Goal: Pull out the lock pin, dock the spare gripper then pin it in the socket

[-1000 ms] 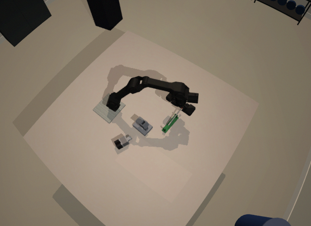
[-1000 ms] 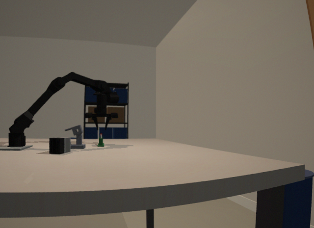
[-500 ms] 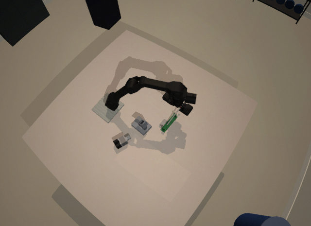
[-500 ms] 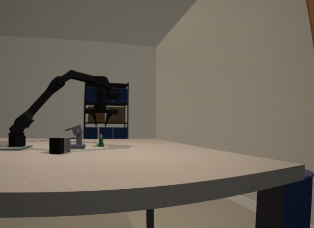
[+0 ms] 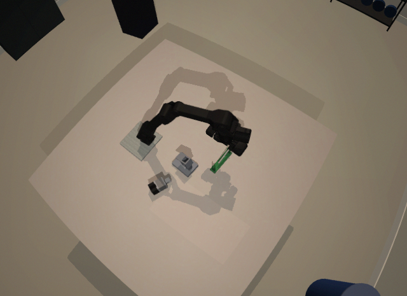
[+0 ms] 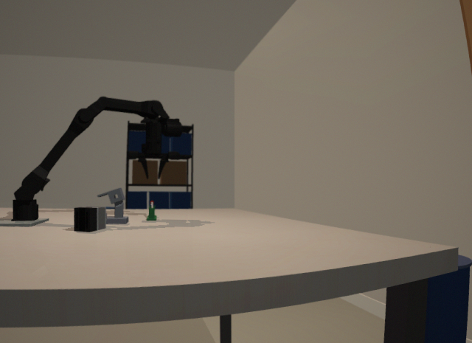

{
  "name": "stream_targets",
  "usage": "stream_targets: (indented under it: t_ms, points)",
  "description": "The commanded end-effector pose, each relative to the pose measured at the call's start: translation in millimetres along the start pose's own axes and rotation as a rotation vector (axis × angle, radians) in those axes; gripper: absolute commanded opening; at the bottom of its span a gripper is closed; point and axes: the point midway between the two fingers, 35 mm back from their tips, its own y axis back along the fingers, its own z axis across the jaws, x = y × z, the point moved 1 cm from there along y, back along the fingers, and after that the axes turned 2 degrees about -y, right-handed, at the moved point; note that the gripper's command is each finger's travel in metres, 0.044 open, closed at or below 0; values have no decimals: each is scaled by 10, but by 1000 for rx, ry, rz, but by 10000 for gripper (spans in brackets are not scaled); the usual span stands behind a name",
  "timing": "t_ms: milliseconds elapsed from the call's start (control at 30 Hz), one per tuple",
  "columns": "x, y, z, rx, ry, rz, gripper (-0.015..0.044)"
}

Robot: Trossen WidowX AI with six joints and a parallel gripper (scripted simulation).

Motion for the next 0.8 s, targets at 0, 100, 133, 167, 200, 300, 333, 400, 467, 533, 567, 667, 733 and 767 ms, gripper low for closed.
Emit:
stream_targets:
  t_ms: [0, 100, 133, 167, 200, 300, 333, 400, 467, 533, 567, 667, 733, 767]
  points:
    - [33, -225, -4, -10, 2, -2, 180]
    - [78, -492, 4, -10, 2, -2, 180]
    - [93, -566, 12, -10, 2, -2, 180]
    - [103, -611, 18, -10, 2, -2, 180]
    - [106, -626, 20, -10, 2, -2, 180]
    - [107, -634, 20, -10, 2, -2, 180]
    - [108, -642, 19, -10, 2, -2, 180]
    - [111, -665, 17, -10, 2, -2, 180]
    - [115, -697, 15, -10, 2, -2, 180]
    - [119, -729, 13, -10, 2, -2, 180]
    - [121, -745, 12, -10, 2, -2, 180]
    - [128, -794, 10, -10, 2, -2, 180]
    - [133, -827, 9, -10, 2, -2, 180]
    - [135, -843, 8, -10, 2, -2, 180]
